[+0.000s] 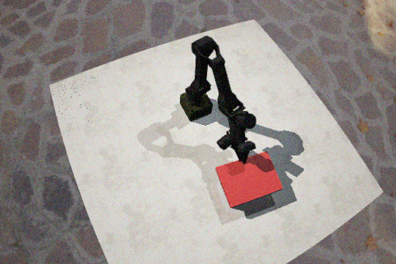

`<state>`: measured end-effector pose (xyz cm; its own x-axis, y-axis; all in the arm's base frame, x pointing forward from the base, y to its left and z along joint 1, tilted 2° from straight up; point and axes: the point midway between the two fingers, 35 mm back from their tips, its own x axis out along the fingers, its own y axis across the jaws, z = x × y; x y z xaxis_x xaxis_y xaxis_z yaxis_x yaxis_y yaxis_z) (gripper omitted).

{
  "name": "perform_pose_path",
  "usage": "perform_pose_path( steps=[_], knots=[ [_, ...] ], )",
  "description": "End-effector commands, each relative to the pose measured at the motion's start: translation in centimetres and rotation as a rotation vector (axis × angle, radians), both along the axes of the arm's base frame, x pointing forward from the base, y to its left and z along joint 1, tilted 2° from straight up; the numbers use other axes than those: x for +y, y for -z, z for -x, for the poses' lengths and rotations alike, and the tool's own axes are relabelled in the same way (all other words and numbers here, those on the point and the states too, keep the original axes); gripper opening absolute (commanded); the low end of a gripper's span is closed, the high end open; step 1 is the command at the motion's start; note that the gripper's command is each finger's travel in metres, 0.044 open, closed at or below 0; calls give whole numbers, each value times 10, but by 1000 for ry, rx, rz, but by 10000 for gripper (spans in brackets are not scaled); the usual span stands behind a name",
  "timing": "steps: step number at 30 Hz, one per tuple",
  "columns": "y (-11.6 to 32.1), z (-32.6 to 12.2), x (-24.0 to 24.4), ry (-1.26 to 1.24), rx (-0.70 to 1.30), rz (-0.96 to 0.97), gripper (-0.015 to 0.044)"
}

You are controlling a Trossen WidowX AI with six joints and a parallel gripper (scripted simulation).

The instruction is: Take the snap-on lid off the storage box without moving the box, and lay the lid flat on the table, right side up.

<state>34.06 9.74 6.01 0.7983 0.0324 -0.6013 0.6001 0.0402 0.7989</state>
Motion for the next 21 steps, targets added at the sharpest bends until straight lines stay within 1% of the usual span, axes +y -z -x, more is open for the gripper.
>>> perform_pose_path(
  steps=[1, 21],
  knots=[
    [-1, 0, 0, 1, -1, 0, 0],
    [-5, 0, 0, 1, -1, 0, 0]
  ],
)
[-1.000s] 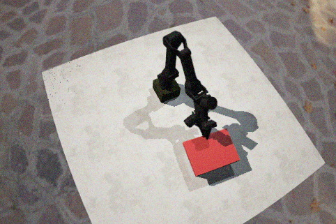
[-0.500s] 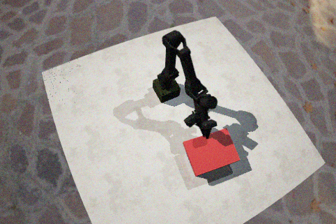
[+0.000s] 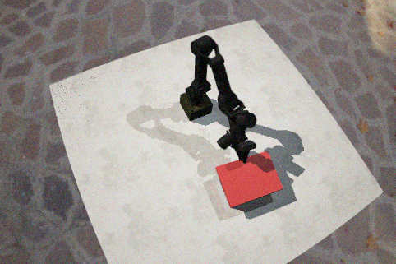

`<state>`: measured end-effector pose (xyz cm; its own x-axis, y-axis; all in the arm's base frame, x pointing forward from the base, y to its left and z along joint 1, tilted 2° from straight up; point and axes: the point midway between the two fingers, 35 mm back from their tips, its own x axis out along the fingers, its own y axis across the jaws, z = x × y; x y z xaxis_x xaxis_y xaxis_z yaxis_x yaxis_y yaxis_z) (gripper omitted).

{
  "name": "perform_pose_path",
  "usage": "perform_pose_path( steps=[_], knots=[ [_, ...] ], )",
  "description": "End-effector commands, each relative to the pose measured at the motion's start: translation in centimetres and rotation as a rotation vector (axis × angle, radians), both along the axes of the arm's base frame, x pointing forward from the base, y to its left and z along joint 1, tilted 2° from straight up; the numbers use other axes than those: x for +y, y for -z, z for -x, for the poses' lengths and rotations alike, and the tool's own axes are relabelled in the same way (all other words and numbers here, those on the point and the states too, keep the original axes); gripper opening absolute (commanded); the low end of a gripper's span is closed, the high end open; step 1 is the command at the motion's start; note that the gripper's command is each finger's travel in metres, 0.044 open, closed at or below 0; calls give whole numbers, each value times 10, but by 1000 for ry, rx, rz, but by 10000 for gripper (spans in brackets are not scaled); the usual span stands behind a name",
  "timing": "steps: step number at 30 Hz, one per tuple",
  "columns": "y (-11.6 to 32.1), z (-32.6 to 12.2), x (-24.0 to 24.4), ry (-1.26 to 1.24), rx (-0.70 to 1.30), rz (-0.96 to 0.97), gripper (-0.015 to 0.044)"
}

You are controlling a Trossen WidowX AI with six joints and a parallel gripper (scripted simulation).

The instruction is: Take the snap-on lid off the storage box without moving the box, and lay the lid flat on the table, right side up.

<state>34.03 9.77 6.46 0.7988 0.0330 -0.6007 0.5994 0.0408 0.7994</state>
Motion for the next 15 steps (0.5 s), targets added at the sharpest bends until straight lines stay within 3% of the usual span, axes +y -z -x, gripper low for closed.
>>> perform_pose_path(
  steps=[1, 15],
  knots=[
    [-1, 0, 0, 2, 0, 0, 0],
    [-3, 0, 0, 0, 0, 1, 0]
  ],
)
